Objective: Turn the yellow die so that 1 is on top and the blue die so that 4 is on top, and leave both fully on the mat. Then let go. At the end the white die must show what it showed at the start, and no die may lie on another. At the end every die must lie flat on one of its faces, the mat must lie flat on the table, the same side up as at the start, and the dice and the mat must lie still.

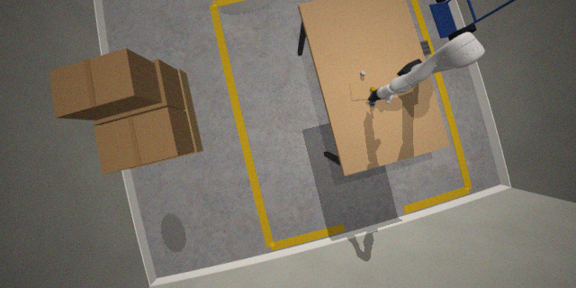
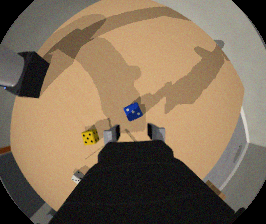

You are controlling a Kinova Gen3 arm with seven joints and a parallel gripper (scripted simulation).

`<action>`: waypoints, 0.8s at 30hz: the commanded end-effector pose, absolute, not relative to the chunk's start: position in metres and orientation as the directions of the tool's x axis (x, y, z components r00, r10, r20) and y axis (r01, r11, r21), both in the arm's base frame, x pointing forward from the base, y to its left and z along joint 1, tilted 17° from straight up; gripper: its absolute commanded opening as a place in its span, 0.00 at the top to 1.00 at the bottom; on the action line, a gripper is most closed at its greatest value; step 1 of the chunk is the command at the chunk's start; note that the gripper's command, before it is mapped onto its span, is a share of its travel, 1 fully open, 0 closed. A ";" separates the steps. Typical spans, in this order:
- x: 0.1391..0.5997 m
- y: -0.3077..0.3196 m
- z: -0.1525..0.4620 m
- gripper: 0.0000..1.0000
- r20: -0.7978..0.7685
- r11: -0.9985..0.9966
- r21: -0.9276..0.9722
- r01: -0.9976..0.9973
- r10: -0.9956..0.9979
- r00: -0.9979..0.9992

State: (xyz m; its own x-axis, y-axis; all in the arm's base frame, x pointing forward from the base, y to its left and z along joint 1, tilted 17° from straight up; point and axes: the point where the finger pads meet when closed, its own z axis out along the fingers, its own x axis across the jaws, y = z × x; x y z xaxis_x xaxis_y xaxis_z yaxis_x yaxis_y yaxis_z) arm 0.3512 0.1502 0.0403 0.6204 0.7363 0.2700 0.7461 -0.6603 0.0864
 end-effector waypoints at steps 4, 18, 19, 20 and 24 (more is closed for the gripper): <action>0.351 0.150 0.042 0.00 0.271 -0.660 0.087 0.746 0.736 0.620; 0.349 0.148 0.052 0.00 0.271 -0.660 0.087 0.746 0.736 0.620; 0.348 0.148 0.054 0.00 0.271 -0.660 0.087 0.746 0.736 0.620; 0.348 0.148 0.055 0.00 0.271 -0.660 0.087 0.746 0.736 0.620; 0.347 0.147 0.059 0.00 0.271 -0.660 0.087 0.746 0.736 0.620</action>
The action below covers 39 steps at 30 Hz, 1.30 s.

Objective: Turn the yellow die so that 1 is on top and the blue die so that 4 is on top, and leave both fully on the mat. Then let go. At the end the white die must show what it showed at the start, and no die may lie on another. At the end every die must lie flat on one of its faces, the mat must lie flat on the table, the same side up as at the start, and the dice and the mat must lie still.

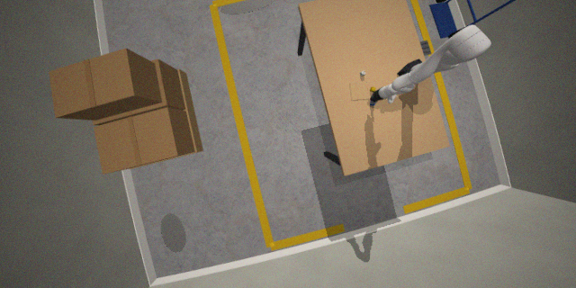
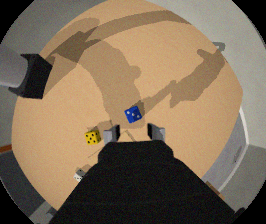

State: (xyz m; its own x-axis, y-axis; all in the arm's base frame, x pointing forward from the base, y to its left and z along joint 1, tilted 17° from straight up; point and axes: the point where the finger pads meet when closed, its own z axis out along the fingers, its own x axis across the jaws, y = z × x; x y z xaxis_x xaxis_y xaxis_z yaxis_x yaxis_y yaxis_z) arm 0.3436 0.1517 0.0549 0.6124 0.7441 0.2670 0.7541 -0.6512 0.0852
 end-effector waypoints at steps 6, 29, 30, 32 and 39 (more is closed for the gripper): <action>0.343 0.145 0.073 0.00 0.271 -0.660 0.087 0.746 0.736 0.620; 0.330 0.137 0.127 0.00 0.271 -0.660 0.087 0.746 0.736 0.620; 0.329 0.137 0.129 0.00 0.271 -0.660 0.087 0.746 0.736 0.620; 0.329 0.136 0.130 0.00 0.271 -0.660 0.087 0.746 0.736 0.620; 0.328 0.136 0.136 0.00 0.271 -0.660 0.087 0.746 0.736 0.620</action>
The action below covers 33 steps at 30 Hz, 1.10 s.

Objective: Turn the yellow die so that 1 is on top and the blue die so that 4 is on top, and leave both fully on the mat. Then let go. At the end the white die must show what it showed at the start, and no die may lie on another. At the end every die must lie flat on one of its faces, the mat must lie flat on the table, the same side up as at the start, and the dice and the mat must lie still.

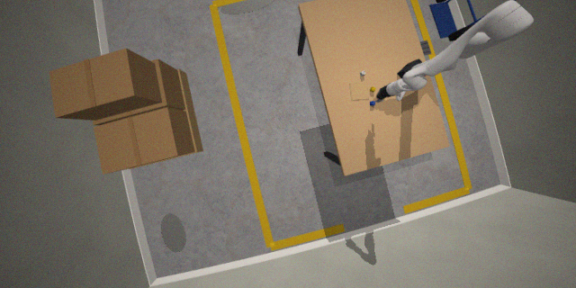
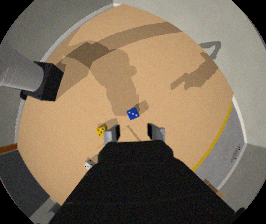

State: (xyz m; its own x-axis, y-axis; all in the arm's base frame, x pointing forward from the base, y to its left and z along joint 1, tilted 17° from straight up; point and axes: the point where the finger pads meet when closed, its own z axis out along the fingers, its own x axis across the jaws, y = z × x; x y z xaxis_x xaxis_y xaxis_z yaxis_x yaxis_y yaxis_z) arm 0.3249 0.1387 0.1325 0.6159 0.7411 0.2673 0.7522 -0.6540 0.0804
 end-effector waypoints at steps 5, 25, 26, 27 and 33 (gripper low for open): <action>0.327 0.135 0.137 0.00 0.271 -0.660 0.087 0.746 0.736 0.620; 0.326 0.131 0.135 0.00 0.270 -0.655 0.090 0.750 0.741 0.615; 0.326 0.131 0.135 0.00 0.270 -0.655 0.090 0.750 0.741 0.615; 0.326 0.131 0.135 0.00 0.270 -0.655 0.090 0.750 0.741 0.615; 0.325 0.127 0.134 0.00 0.269 -0.649 0.092 0.755 0.746 0.609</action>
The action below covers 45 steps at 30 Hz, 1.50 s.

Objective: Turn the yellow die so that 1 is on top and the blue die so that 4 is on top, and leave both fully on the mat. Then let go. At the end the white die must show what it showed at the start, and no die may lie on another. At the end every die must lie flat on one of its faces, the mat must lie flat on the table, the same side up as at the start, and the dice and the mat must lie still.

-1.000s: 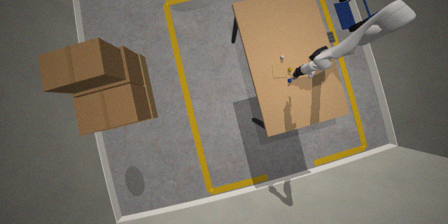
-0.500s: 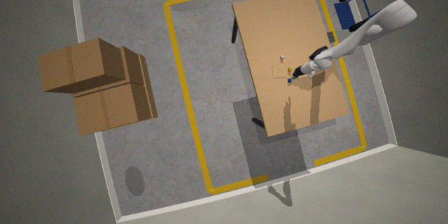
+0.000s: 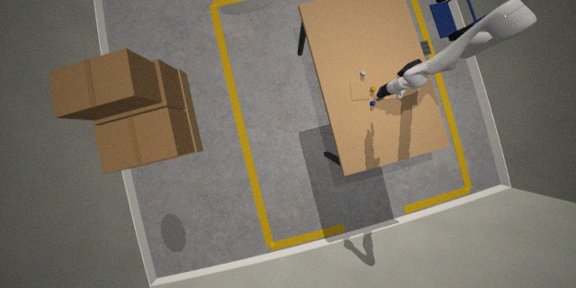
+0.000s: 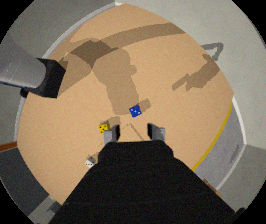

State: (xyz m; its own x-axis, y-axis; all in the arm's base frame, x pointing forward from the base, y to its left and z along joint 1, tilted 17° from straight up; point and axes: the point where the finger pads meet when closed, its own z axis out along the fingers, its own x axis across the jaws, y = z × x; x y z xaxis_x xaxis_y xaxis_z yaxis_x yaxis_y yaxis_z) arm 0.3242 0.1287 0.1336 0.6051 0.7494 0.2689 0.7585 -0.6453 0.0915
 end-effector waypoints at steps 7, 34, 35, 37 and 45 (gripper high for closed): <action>0.322 0.120 0.131 0.00 0.267 -0.640 0.096 0.762 0.754 0.600; 0.311 0.094 0.122 0.00 0.261 -0.602 0.110 0.791 0.786 0.561; 0.311 0.094 0.122 0.00 0.261 -0.602 0.110 0.791 0.786 0.561; 0.311 0.094 0.122 0.00 0.261 -0.602 0.110 0.791 0.786 0.561; 0.306 0.084 0.118 0.00 0.258 -0.586 0.115 0.802 0.797 0.546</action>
State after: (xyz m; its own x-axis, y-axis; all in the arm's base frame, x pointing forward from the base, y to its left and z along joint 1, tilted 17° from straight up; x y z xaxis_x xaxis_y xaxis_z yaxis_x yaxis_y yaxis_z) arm 0.3051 0.0869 0.1181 0.5396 0.8014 0.2581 0.8065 -0.5800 0.1146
